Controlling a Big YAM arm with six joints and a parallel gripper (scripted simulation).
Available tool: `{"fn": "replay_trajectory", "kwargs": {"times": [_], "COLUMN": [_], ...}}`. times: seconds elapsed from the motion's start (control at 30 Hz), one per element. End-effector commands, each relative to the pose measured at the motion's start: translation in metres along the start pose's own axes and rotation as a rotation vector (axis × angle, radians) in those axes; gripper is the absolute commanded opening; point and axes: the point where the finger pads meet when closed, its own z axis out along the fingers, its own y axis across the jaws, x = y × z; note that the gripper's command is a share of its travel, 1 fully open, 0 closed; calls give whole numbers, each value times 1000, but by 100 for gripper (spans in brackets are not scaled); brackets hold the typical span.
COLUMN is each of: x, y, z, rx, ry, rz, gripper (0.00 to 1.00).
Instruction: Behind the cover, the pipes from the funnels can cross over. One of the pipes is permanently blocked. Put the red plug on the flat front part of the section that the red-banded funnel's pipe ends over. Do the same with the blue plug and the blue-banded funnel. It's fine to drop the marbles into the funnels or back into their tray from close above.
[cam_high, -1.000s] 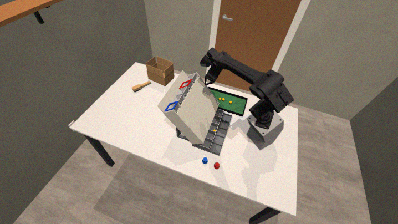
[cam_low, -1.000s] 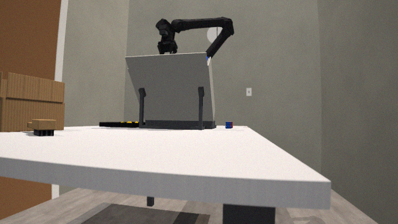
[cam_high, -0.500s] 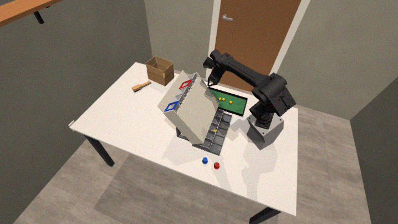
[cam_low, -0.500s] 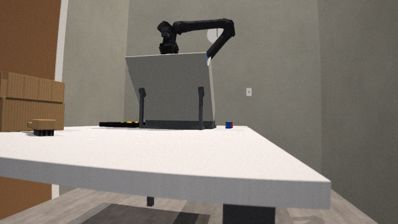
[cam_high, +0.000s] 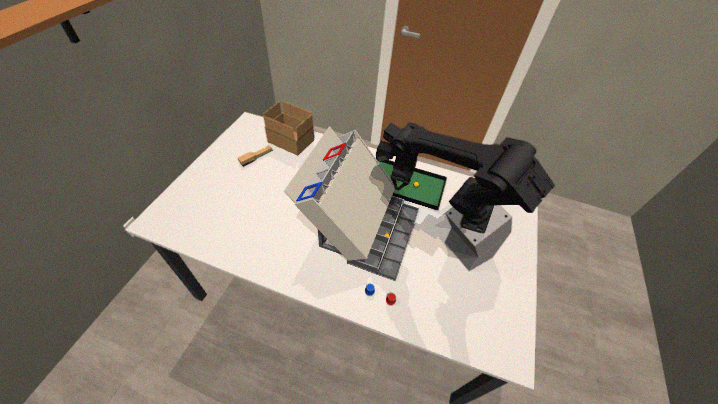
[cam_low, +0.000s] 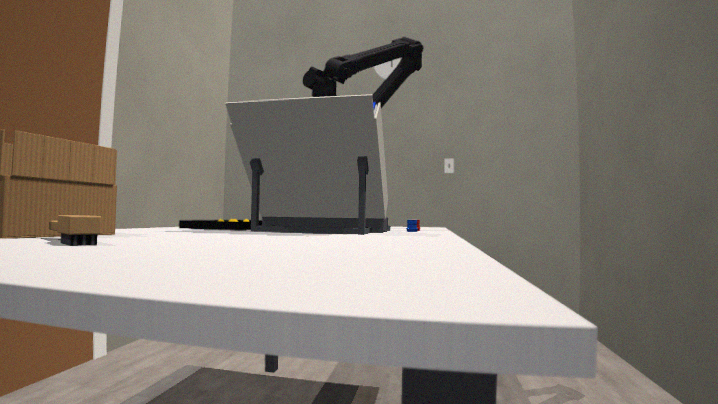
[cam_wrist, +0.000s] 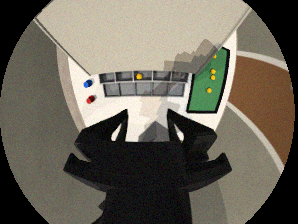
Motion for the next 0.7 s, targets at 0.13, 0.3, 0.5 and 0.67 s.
{"fn": "replay_trajectory", "kwargs": {"times": [0.13, 0.3, 0.5, 0.67], "x": [4, 12, 19, 13], "y": [11, 15, 19, 11], "z": [3, 8, 12, 9], "rx": [5, 5, 5, 8], "ry": [19, 43, 62, 45], "rz": [-1, -1, -1, -2], "gripper": [59, 59, 59, 59]}}
